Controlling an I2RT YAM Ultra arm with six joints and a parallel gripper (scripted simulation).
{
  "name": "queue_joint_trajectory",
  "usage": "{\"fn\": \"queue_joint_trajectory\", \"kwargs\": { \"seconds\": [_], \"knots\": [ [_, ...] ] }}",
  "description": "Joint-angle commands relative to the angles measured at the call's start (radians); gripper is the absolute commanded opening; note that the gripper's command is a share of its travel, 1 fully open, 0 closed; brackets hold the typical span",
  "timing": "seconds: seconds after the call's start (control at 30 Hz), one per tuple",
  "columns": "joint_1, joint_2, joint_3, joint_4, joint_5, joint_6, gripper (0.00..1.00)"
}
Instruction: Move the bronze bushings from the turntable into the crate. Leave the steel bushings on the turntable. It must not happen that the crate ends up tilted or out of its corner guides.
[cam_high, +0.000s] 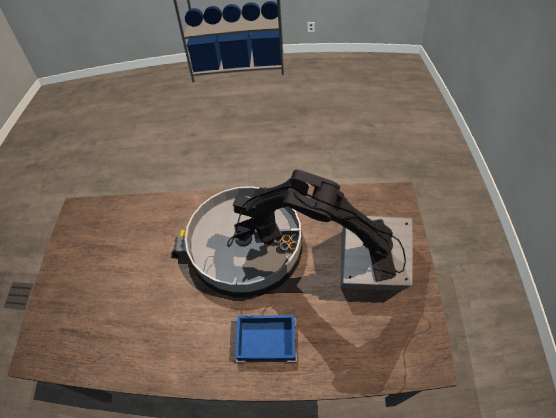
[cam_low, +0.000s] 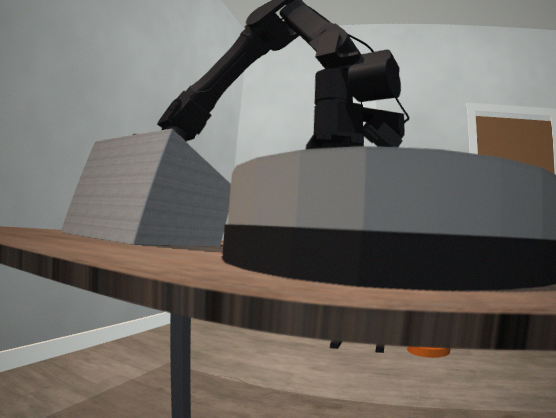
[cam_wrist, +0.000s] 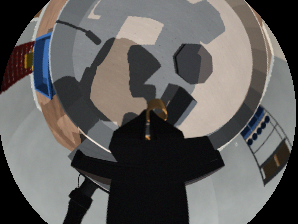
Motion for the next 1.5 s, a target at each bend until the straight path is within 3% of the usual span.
{"fn": "queue_joint_trajectory", "kwargs": {
  "seconds": [0.0,0.83,1.47],
  "knots": [
    [-0.005,0.013,0.007,0.016,0.018,0.007,0.0],
    [-0.006,0.01,0.008,0.012,0.018,0.007,0.0],
    [-0.059,-0.134,0.095,-0.202,0.022,-0.051,0.0]
  ]
}}
